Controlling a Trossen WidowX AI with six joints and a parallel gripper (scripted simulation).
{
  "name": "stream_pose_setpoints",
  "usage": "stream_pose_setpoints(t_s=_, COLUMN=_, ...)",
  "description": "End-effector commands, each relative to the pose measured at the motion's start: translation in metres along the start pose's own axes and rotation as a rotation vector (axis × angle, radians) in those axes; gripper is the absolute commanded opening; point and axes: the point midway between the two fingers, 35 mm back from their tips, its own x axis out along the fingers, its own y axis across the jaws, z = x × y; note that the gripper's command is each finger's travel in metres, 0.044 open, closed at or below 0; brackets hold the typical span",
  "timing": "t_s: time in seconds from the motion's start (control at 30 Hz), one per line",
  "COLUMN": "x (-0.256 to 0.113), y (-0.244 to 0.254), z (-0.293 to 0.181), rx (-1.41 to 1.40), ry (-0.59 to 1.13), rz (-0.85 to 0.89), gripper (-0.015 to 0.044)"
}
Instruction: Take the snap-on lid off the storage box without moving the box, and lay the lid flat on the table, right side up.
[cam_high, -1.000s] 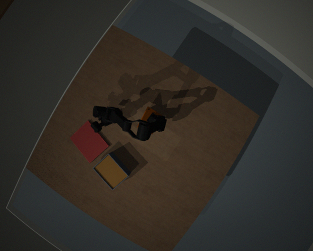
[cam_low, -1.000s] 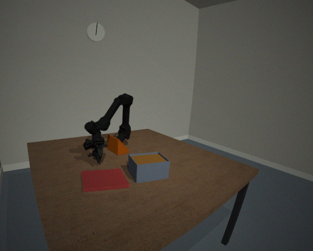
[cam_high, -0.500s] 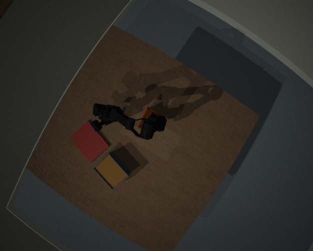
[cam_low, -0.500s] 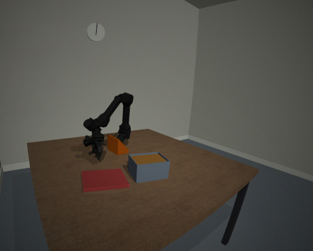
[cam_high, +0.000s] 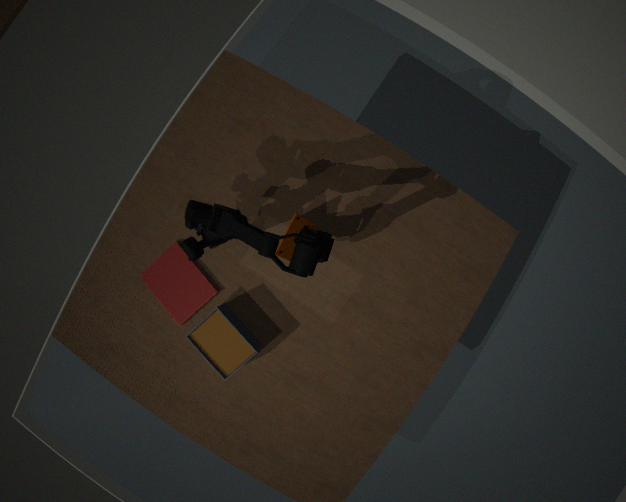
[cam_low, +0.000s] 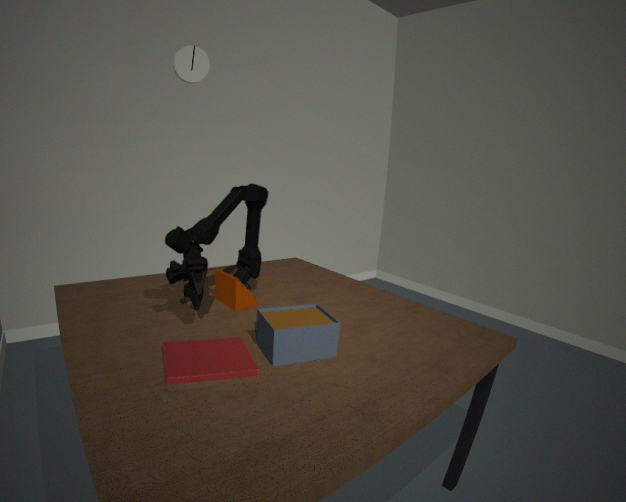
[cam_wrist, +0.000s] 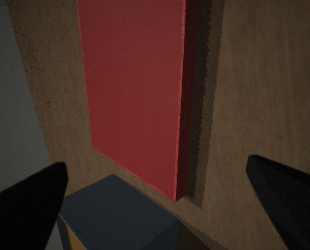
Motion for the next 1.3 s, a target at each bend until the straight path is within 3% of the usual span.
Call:
stream_pose_setpoints(t_s=0.0, x=-0.008, y=0.006, z=0.001, rx=-0.008, ry=-0.006, rz=0.001, gripper=0.044)
stream_pose_setpoints(t_s=0.47, x=-0.031, y=0.019, z=0.001, rx=-0.008, ry=-0.007, rz=0.0, gripper=0.044)
stream_pose_setpoints(t_s=1.27, x=-0.026, y=0.015, z=0.0, rx=-0.008, ry=-0.006, rz=0.0, gripper=0.044)
